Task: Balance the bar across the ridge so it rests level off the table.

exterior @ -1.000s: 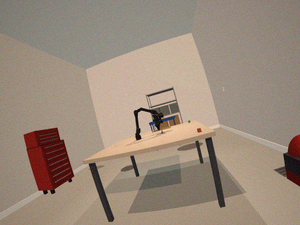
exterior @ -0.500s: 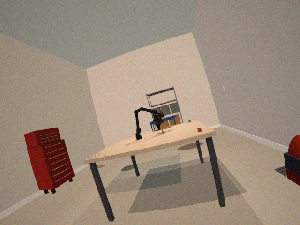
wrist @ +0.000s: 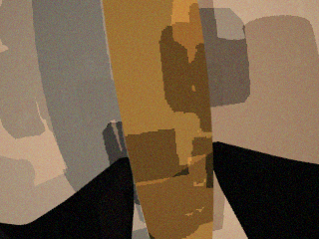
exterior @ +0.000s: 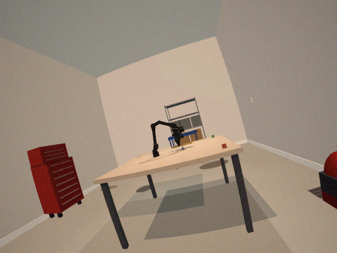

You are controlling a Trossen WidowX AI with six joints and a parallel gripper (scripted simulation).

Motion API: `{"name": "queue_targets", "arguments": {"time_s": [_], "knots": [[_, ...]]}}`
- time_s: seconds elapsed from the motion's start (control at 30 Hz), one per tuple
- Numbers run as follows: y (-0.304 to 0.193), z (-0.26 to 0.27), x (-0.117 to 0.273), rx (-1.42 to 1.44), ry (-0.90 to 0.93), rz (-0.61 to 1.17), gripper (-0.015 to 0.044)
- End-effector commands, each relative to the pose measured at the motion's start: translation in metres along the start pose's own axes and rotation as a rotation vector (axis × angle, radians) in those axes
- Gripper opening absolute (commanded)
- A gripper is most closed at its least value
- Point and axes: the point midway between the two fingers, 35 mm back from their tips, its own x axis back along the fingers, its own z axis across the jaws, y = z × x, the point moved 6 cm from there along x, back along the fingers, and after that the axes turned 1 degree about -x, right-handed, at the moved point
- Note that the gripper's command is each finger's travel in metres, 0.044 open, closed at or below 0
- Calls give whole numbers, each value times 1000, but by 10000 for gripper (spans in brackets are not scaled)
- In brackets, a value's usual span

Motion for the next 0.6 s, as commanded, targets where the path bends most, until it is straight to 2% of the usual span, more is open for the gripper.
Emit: {"name": "queue_targets", "arguments": {"time_s": [0.0,0.17,0.47,0.5,0.57], "knots": [[0,0,0,0,0,0,185],[0,0,0,0,0,0,185],[0,0,0,0,0,0,421],[0,0,0,0,0,0,440],[0,0,0,0,0,0,440]]}}
